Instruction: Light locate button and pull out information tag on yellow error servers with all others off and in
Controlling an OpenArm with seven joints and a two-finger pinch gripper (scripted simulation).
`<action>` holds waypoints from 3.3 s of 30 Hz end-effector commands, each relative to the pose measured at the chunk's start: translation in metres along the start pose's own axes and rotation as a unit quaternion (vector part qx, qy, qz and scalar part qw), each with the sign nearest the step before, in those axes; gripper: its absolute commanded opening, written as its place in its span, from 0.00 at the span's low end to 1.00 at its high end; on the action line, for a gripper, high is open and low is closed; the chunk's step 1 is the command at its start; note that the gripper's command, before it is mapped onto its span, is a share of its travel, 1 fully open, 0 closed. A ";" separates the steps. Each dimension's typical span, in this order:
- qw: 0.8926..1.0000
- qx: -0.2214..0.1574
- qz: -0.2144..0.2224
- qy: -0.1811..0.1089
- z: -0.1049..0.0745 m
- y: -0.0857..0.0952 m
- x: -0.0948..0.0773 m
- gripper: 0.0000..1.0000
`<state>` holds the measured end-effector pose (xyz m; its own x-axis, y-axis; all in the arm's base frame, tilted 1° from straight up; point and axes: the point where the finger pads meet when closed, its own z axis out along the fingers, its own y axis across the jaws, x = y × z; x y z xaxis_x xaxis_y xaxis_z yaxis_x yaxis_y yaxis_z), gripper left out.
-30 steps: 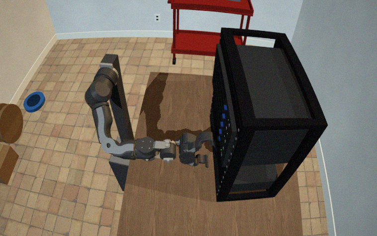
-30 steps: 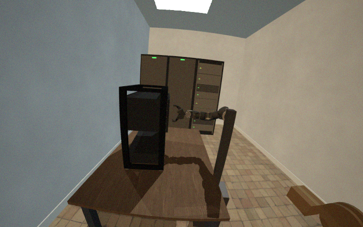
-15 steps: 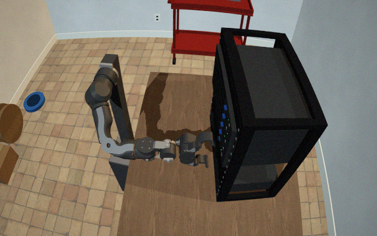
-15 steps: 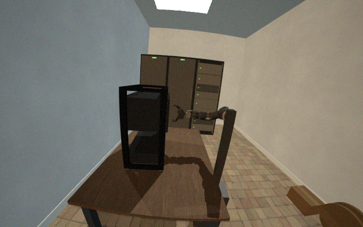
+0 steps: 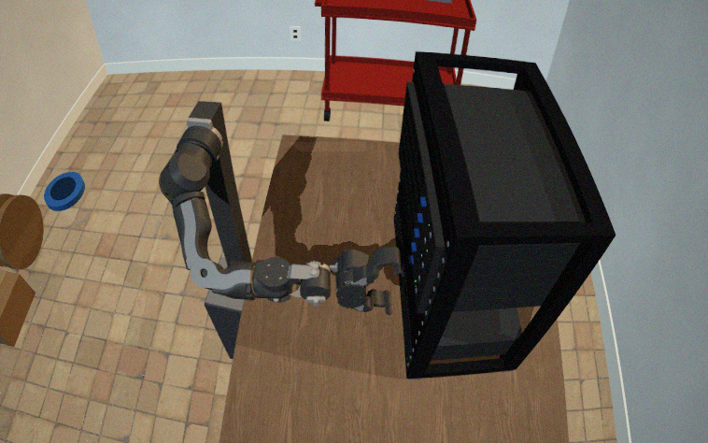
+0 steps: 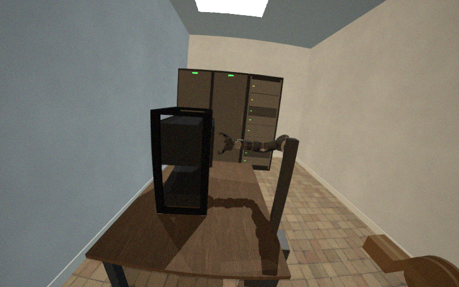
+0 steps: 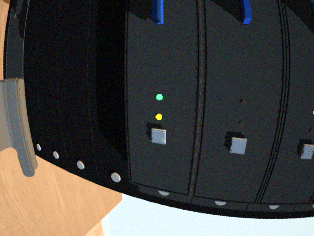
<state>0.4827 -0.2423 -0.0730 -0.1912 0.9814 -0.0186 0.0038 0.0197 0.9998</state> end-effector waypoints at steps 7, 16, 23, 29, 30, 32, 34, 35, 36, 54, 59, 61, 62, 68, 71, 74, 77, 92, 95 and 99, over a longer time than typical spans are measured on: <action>1.000 -0.004 0.000 0.002 0.000 0.002 0.001 1.00; 1.000 -0.004 0.000 0.002 0.000 0.002 0.001 1.00; 1.000 -0.004 0.000 0.002 0.000 0.002 0.001 1.00; 1.000 -0.004 0.000 0.002 0.000 0.002 0.001 1.00; 1.000 -0.004 0.000 0.002 0.000 0.002 0.001 1.00; 1.000 -0.004 0.000 0.002 0.001 0.003 0.001 1.00; 1.000 -0.008 -0.001 0.001 0.001 0.015 0.001 1.00; 1.000 -0.008 -0.002 -0.001 0.000 0.023 0.000 1.00; 1.000 -0.008 -0.001 -0.001 0.001 0.031 0.000 1.00; 1.000 -0.003 -0.001 0.002 0.001 0.049 0.002 1.00; 1.000 -0.003 -0.001 0.002 0.001 0.049 0.002 1.00; 1.000 -0.003 -0.001 0.002 0.001 0.049 0.002 1.00; 1.000 -0.003 -0.001 0.002 0.001 0.049 0.002 1.00; 1.000 -0.003 -0.001 0.002 0.001 0.049 0.002 1.00; 1.000 -0.003 -0.001 0.002 0.001 0.049 0.002 1.00; 1.000 -0.003 -0.001 0.002 0.001 0.049 0.002 1.00; 1.000 -0.003 -0.001 0.002 0.001 0.049 0.002 1.00; 1.000 -0.003 -0.001 0.002 0.001 0.049 0.002 1.00; 1.000 -0.003 -0.001 0.002 0.001 0.049 0.002 1.00; 1.000 -0.003 -0.001 0.002 0.001 0.049 0.002 1.00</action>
<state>0.4830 -0.2397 -0.0222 -0.1947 0.9806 -0.0223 -0.0107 0.0206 0.9997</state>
